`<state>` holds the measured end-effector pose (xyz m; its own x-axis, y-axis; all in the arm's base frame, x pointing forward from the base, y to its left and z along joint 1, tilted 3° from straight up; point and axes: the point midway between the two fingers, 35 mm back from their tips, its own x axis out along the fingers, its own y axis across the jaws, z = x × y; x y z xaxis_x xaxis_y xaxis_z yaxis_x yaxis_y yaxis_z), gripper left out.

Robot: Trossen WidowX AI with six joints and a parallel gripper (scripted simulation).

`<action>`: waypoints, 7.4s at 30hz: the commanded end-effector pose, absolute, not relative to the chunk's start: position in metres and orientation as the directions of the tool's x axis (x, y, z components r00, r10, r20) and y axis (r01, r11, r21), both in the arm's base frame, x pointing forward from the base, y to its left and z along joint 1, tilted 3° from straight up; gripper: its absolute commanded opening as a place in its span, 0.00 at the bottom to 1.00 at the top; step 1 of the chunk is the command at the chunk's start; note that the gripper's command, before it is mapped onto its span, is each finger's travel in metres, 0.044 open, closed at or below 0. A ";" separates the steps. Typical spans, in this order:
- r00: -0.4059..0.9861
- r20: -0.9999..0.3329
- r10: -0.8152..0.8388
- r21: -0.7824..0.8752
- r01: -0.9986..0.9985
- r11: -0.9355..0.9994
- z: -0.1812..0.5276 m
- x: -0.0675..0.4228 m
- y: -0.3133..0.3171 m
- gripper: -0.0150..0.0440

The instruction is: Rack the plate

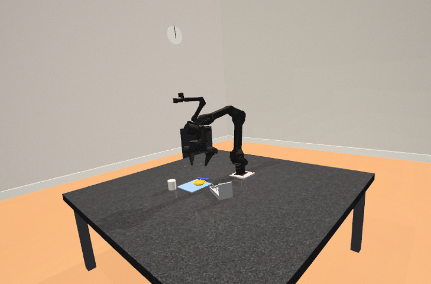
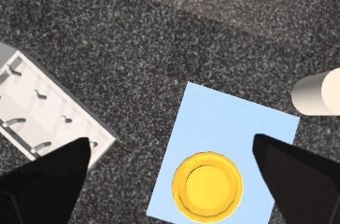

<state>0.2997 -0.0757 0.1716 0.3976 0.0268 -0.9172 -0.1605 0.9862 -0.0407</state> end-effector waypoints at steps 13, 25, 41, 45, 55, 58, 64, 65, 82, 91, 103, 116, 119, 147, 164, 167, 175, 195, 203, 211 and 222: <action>0.034 -0.998 -0.053 -0.046 0.181 0.982 0.106 0.259 -0.122 0.93; 0.019 -0.998 -0.055 -0.050 0.194 0.980 0.099 0.260 -0.125 0.93; 0.019 -0.998 -0.055 -0.050 0.194 0.980 0.073 0.261 -0.127 0.93; 0.019 -0.998 -0.055 -0.051 0.194 0.980 0.066 0.262 -0.127 0.93; 0.019 -0.998 -0.055 -0.051 0.194 0.980 0.051 0.262 -0.128 0.93; 0.019 -0.998 -0.055 -0.051 0.194 0.980 0.046 0.262 -0.129 0.93; 0.019 -0.998 -0.055 -0.051 0.194 0.980 0.045 0.262 -0.129 0.93; 0.019 -0.998 -0.055 -0.051 0.194 0.980 0.045 0.262 -0.129 0.93; 0.019 -0.998 -0.055 -0.051 0.194 0.980 0.046 0.262 -0.129 0.71; 0.020 -0.998 -0.056 -0.051 0.194 0.980 0.079 0.270 -0.131 0.31; 0.020 -0.998 -0.056 -0.051 0.194 0.980 0.127 0.276 -0.131 0.25; 0.021 -0.998 -0.056 -0.051 0.194 0.980 0.173 0.278 -0.129 0.25; 0.022 -0.998 -0.056 -0.051 0.194 0.980 0.183 0.278 -0.128 0.25; 0.019 -0.999 -0.046 -0.028 0.554 0.832 0.212 0.251 -0.024 0.25; -0.025 -0.998 0.053 0.038 0.408 0.912 0.195 0.249 -0.021 0.25; -0.040 -0.995 0.094 0.074 0.347 0.935 0.188 0.249 -0.020 0.25; -0.069 -0.977 0.204 0.188 0.185 0.964 0.172 0.247 -0.018 0.25; -0.076 -0.880 0.470 0.475 -0.198 0.857 0.141 0.242 -0.014 0.25; -0.051 -0.821 0.569 0.548 -0.350 0.760 0.131 0.241 -0.012 0.25; -0.009 -0.752 0.659 0.576 -0.495 0.651 0.123 0.240 -0.011 0.25; 0.073 -0.646 0.760 0.528 -0.677 0.514 0.114 0.240 -0.012 0.25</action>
